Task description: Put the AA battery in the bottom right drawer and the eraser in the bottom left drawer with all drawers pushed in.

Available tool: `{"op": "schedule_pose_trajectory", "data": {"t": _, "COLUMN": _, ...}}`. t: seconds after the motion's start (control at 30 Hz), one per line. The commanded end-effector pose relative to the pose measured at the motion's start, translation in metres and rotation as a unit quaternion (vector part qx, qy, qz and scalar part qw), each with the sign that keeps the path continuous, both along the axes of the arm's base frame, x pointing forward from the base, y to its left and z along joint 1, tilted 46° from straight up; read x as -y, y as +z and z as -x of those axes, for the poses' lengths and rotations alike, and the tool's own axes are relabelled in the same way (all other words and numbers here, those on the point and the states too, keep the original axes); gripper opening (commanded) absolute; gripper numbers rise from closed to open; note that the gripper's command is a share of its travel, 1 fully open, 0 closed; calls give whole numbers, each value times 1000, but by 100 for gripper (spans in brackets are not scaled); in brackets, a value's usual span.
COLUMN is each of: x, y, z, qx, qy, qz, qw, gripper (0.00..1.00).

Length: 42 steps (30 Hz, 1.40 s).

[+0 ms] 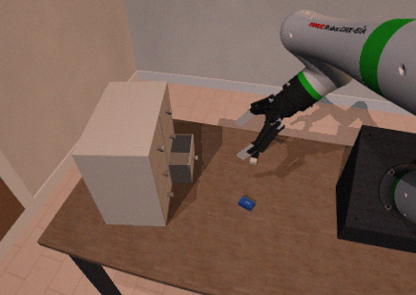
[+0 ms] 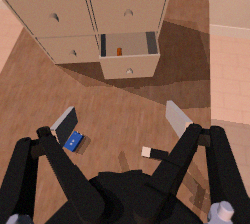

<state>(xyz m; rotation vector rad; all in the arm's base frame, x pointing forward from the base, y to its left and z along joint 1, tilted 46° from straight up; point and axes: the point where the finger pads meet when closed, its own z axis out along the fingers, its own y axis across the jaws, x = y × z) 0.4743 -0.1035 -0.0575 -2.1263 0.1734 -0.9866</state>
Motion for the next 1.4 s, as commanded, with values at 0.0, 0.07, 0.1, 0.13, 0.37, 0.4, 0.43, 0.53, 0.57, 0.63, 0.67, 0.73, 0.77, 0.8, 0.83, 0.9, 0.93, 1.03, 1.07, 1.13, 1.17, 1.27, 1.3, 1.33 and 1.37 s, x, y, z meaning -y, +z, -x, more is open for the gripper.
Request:
{"op": "schedule_pose_trajectory", "data": {"t": 0.0, "x": 0, "y": 1, "z": 1, "qx": -28, "qy": 28, "qz": 3, "qw": 999, "gripper": 100}}
{"op": "schedule_pose_trajectory", "data": {"t": 0.07, "x": 2, "y": 3, "z": 1, "qx": -47, "qy": 47, "qz": 8, "qw": 998, "gripper": 100}}
{"op": "schedule_pose_trajectory", "data": {"t": 0.1, "x": 3, "y": 4, "z": 1, "qx": -57, "qy": 57, "qz": 11, "qw": 997, "gripper": 100}}
{"op": "schedule_pose_trajectory", "data": {"t": 0.13, "x": 4, "y": 4, "z": 1, "qx": -67, "qy": 68, "qz": 14, "qw": 995, "gripper": 100}}
{"op": "schedule_pose_trajectory", "data": {"t": 0.37, "x": 10, "y": 10, "z": 1, "qx": -142, "qy": 143, "qz": 34, "qw": 979, "gripper": 100}}
{"op": "schedule_pose_trajectory", "data": {"t": 0.4, "x": 10, "y": 11, "z": 1, "qx": -152, "qy": 154, "qz": 37, "qw": 976, "gripper": 100}}
{"op": "schedule_pose_trajectory", "data": {"t": 0.43, "x": 11, "y": 12, "z": 1, "qx": -163, "qy": 164, "qz": 39, "qw": 972, "gripper": 100}}
{"op": "schedule_pose_trajectory", "data": {"t": 0.53, "x": 13, "y": 13, "z": 2, "qx": -183, "qy": 185, "qz": 45, "qw": 965, "gripper": 100}}
{"op": "schedule_pose_trajectory", "data": {"t": 0.57, "x": 13, "y": 13, "z": 2, "qx": -183, "qy": 185, "qz": 45, "qw": 965, "gripper": 100}}
{"op": "schedule_pose_trajectory", "data": {"t": 0.63, "x": 14, "y": 15, "z": 2, "qx": -201, "qy": 202, "qz": 49, "qw": 957, "gripper": 100}}
{"op": "schedule_pose_trajectory", "data": {"t": 0.67, "x": 15, "y": 15, "z": 2, "qx": -208, "qy": 210, "qz": 51, "qw": 954, "gripper": 100}}
{"op": "schedule_pose_trajectory", "data": {"t": 0.73, "x": 16, "y": 16, "z": 2, "qx": -221, "qy": 223, "qz": 55, "qw": 948, "gripper": 100}}
{"op": "schedule_pose_trajectory", "data": {"t": 0.77, "x": 17, "y": 17, "z": 2, "qx": -226, "qy": 229, "qz": 56, "qw": 945, "gripper": 100}}
{"op": "schedule_pose_trajectory", "data": {"t": 0.8, "x": 17, "y": 17, "z": 2, "qx": -231, "qy": 233, "qz": 58, "qw": 943, "gripper": 100}}
{"op": "schedule_pose_trajectory", "data": {"t": 0.83, "x": 17, "y": 18, "z": 2, "qx": -235, "qy": 237, "qz": 59, "qw": 941, "gripper": 100}}
{"op": "schedule_pose_trajectory", "data": {"t": 0.9, "x": 18, "y": 18, "z": 2, "qx": -241, "qy": 244, "qz": 60, "qw": 937, "gripper": 100}}
{"op": "schedule_pose_trajectory", "data": {"t": 0.93, "x": 18, "y": 18, "z": 2, "qx": -244, "qy": 246, "qz": 61, "qw": 936, "gripper": 100}}
{"op": "schedule_pose_trajectory", "data": {"t": 1.03, "x": 18, "y": 19, "z": 2, "qx": -248, "qy": 250, "qz": 62, "qw": 934, "gripper": 100}}
{"op": "schedule_pose_trajectory", "data": {"t": 1.07, "x": 18, "y": 19, "z": 2, "qx": -248, "qy": 251, "qz": 62, "qw": 934, "gripper": 100}}
{"op": "schedule_pose_trajectory", "data": {"t": 1.13, "x": 18, "y": 19, "z": 2, "qx": -248, "qy": 251, "qz": 62, "qw": 934, "gripper": 100}}
{"op": "schedule_pose_trajectory", "data": {"t": 1.17, "x": 18, "y": 19, "z": 2, "qx": -249, "qy": 251, "qz": 62, "qw": 933, "gripper": 100}}
{"op": "schedule_pose_trajectory", "data": {"t": 1.27, "x": 18, "y": 19, "z": 2, "qx": -249, "qy": 251, "qz": 62, "qw": 933, "gripper": 100}}
{"op": "schedule_pose_trajectory", "data": {"t": 1.3, "x": 18, "y": 19, "z": 2, "qx": -249, "qy": 251, "qz": 62, "qw": 933, "gripper": 100}}
{"op": "schedule_pose_trajectory", "data": {"t": 1.33, "x": 18, "y": 19, "z": 2, "qx": -249, "qy": 251, "qz": 62, "qw": 933, "gripper": 100}}
{"op": "schedule_pose_trajectory", "data": {"t": 1.37, "x": 18, "y": 19, "z": 2, "qx": -249, "qy": 251, "qz": 62, "qw": 933, "gripper": 100}}
